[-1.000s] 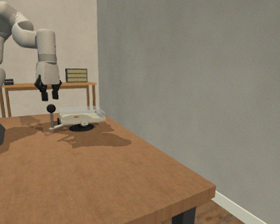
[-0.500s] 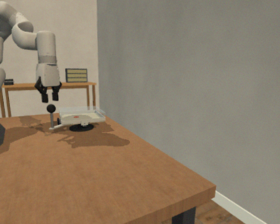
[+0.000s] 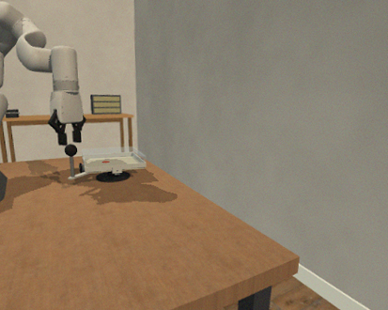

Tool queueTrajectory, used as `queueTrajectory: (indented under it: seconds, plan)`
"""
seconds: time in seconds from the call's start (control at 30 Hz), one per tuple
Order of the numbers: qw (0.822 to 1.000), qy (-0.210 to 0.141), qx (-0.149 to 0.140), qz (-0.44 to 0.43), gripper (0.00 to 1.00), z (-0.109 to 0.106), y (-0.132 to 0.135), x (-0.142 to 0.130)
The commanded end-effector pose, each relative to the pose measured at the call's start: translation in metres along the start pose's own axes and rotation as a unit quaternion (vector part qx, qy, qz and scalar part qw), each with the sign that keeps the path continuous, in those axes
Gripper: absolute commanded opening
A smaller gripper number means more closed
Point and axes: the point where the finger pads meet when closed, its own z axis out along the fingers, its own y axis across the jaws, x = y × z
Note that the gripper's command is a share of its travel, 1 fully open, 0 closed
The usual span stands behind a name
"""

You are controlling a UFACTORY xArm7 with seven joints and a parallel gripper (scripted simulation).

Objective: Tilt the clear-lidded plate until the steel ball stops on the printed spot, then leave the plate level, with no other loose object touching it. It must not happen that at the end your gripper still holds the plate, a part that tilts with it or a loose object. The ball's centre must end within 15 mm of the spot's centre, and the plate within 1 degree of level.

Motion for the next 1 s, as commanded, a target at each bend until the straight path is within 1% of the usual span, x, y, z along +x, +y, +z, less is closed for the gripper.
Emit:
queueTrajectory:
  seconds: [0.0, 0.97]
  plan:
    - [1.0, 0.002, 0.0, 0.0, 0.61, 0.0009, 0.0, 0.0012]
    - [1.0, 0.002, 0.0, 0.0, 0.61, 0.0056, 0.0, 0.0012]
